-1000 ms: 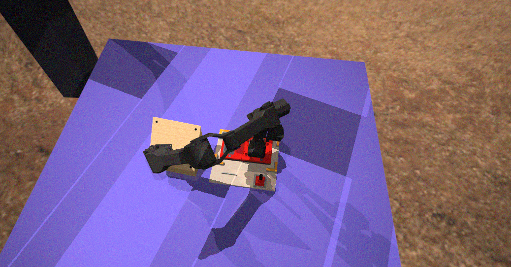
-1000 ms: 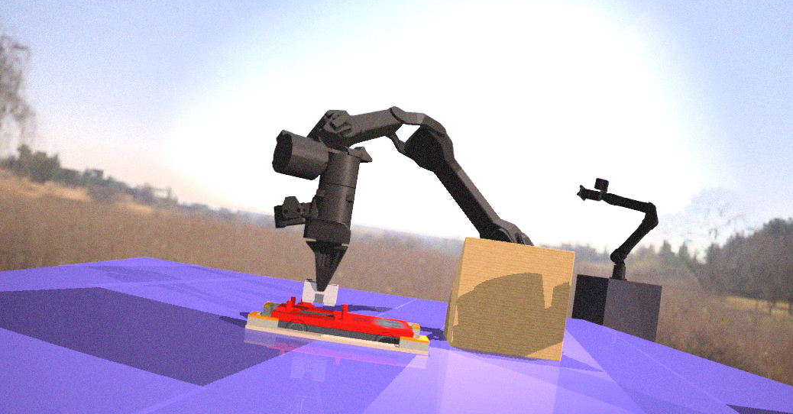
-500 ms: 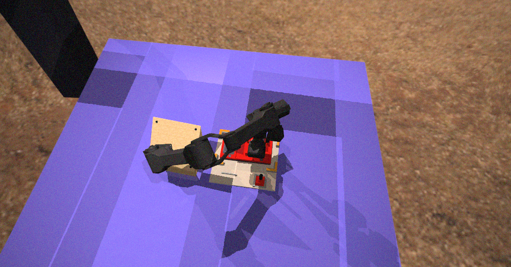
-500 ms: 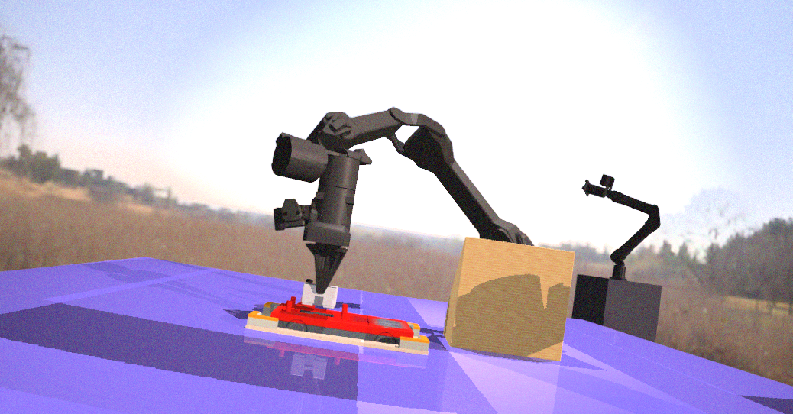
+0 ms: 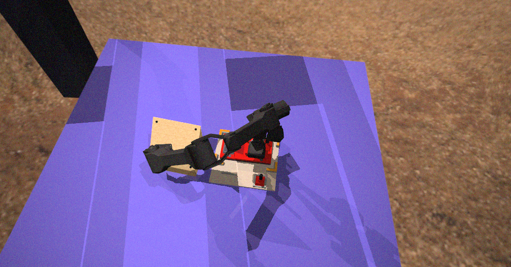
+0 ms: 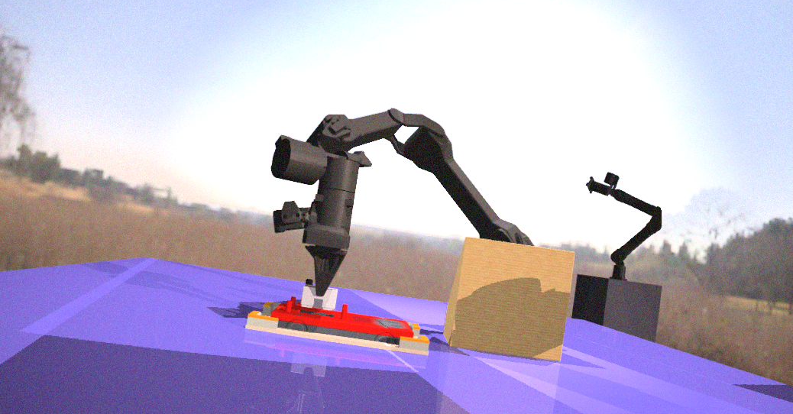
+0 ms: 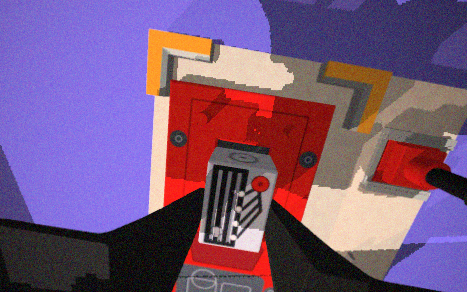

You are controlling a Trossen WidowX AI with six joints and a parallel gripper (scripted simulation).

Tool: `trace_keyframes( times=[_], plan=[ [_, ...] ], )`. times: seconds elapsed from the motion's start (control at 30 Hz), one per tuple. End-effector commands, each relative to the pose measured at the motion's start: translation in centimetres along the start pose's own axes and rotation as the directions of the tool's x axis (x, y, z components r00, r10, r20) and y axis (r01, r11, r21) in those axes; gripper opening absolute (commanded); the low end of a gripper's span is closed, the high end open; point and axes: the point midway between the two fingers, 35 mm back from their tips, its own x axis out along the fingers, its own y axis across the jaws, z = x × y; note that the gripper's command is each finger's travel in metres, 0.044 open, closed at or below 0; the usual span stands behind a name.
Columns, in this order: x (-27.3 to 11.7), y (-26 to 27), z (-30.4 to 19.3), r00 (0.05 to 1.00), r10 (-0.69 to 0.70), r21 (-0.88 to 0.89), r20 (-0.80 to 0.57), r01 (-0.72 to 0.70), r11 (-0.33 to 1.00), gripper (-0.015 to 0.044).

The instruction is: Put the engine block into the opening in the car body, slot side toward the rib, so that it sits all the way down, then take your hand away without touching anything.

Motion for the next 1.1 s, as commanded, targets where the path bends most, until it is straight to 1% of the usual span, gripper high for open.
trace_keyframes(
  times=[0.0,1.07],
  plan=[
    [0.10,-0.05,0.04,1.000,-0.004,-0.005,0.004,0.004,1.000,0.0158],
    [0.87,-0.07,0.06,1.000,-0.005,-0.005,0.004,0.005,1.000,0.0158]
  ],
)
